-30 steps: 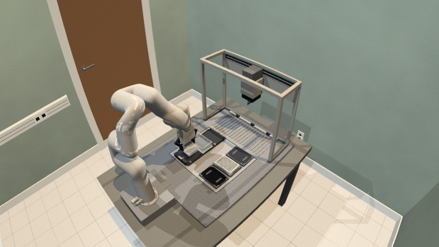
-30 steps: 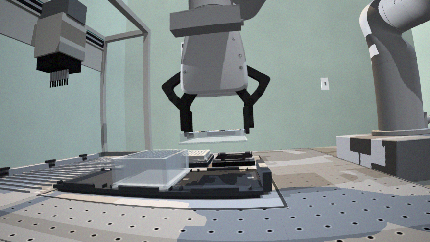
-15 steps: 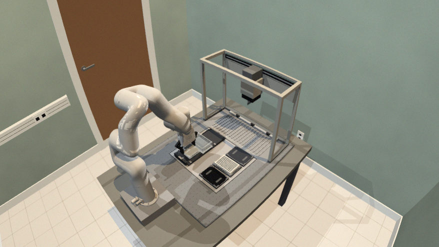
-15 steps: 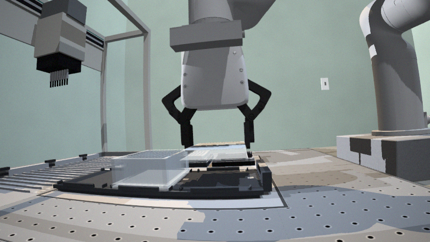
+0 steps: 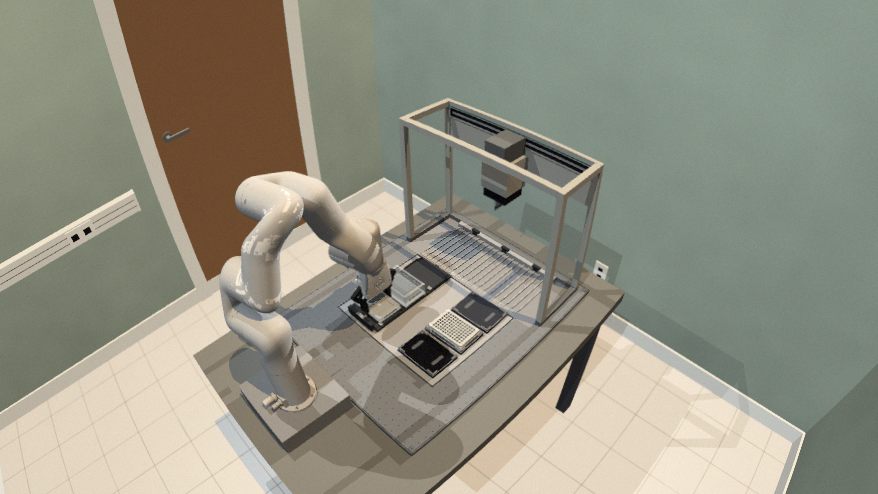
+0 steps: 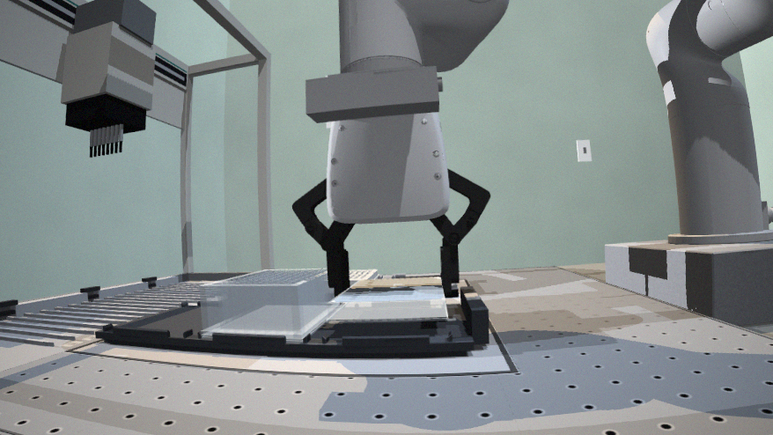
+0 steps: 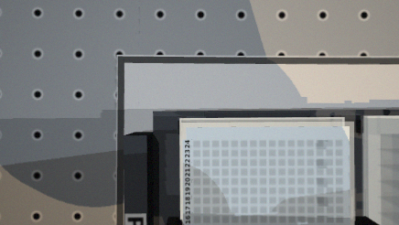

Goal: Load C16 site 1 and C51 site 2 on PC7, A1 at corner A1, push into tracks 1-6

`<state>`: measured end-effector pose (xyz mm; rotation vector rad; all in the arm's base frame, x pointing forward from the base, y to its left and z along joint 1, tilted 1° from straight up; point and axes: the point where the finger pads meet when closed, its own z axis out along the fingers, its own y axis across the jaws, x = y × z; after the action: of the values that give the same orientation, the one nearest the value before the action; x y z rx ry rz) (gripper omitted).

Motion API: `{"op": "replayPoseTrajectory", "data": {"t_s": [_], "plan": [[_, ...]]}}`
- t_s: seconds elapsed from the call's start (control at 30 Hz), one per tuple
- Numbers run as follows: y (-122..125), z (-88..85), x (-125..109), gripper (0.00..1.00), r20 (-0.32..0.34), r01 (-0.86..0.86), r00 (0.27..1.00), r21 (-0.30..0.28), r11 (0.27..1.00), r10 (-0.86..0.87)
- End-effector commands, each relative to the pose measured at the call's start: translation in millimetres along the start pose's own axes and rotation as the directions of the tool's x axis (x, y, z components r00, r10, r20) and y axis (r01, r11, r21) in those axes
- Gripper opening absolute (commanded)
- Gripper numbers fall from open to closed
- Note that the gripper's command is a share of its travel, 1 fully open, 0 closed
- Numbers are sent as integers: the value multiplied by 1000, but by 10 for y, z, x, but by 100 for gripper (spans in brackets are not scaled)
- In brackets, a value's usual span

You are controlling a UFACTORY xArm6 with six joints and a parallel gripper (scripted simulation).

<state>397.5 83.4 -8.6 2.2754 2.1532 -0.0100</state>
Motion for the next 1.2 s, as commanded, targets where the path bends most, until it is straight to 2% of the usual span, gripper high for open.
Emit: {"op": "replayPoseTrajectory", "data": {"t_s": [0.0, 0.5, 1.17], "plan": [[17, -4, 5, 0, -1, 0, 1000, -4, 1000, 0], [18, -4, 5, 0, -1, 0, 1000, -4, 1000, 0], [17, 97, 5, 0, -1, 0, 1000, -4, 1000, 0]]}}
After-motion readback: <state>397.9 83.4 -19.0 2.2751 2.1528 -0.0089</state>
